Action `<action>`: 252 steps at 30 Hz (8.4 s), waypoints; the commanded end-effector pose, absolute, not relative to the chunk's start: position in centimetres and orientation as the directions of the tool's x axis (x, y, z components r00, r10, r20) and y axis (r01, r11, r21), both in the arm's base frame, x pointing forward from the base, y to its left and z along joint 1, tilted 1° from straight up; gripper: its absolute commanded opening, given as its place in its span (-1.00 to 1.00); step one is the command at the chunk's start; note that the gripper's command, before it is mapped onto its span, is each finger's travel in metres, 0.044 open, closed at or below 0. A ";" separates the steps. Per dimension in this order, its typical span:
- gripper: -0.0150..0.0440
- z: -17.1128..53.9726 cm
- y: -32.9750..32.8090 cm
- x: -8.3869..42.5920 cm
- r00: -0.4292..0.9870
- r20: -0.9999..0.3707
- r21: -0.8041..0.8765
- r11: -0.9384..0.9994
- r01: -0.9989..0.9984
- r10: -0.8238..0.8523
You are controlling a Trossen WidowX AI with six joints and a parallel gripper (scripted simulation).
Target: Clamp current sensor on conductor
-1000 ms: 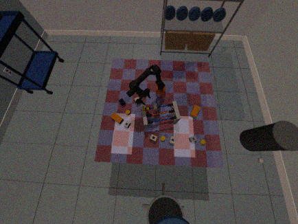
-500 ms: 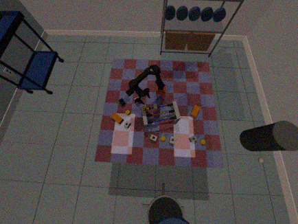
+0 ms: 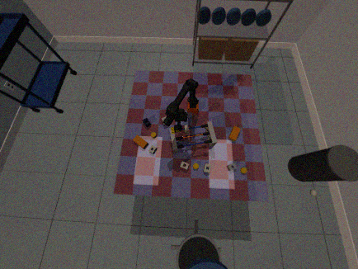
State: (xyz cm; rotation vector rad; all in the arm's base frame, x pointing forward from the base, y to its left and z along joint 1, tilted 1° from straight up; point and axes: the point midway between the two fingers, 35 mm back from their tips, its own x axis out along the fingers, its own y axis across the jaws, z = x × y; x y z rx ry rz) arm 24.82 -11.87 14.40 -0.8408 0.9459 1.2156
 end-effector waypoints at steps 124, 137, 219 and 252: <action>1.00 17.1 -7.5 27.7 0.010 -1.000 -0.008 -0.156 -0.988 -0.015; 1.00 17.1 -7.5 27.7 0.010 -1.000 -0.008 -0.156 -0.988 -0.015; 1.00 17.1 -7.5 27.7 0.010 -1.000 -0.008 -0.156 -0.988 -0.015; 1.00 17.1 -7.5 27.7 0.010 -1.000 -0.008 -0.156 -0.988 -0.015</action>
